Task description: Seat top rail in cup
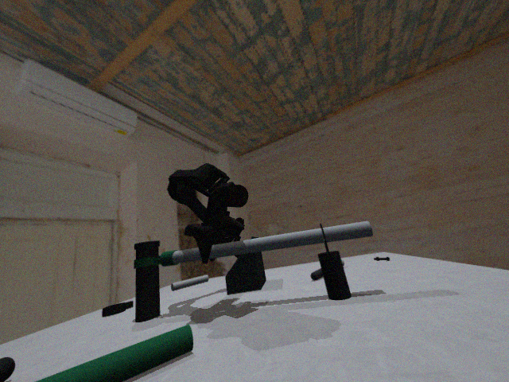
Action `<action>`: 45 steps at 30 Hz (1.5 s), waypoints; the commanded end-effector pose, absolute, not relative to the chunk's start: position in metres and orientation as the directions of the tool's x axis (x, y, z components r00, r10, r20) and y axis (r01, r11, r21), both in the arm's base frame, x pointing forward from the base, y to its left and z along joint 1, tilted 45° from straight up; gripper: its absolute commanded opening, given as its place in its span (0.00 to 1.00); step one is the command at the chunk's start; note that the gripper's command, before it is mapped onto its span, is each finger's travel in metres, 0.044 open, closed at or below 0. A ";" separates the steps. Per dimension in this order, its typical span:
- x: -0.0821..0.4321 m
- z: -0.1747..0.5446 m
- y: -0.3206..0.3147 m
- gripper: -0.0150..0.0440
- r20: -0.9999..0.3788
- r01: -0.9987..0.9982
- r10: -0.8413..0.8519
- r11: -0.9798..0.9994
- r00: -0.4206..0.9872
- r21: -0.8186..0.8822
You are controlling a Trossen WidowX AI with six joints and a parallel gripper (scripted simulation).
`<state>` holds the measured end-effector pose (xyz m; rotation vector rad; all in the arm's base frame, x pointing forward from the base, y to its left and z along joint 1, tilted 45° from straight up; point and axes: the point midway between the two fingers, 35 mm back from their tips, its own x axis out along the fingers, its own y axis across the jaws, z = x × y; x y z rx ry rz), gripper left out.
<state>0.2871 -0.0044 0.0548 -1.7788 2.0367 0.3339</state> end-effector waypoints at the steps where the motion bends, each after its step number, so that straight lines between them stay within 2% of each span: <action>1: 0.287 0.055 -0.004 0.39 -0.456 -0.984 -0.885 0.155 -0.097 -0.090; 9: 0.288 0.055 -0.001 0.74 -0.458 -0.985 -0.884 0.151 -0.095 -0.088; 15: 0.291 0.054 0.023 1.00 -0.469 -0.991 -0.880 0.118 -0.072 -0.069; 23: 0.291 0.054 0.052 1.00 -0.480 -0.996 -0.876 0.079 -0.047 -0.046; 29: 0.289 0.072 0.084 1.00 -0.542 -0.997 -0.839 0.001 0.044 -0.082; 45: 0.289 0.073 0.086 1.00 -0.545 -0.997 -0.837 -0.002 0.047 -0.083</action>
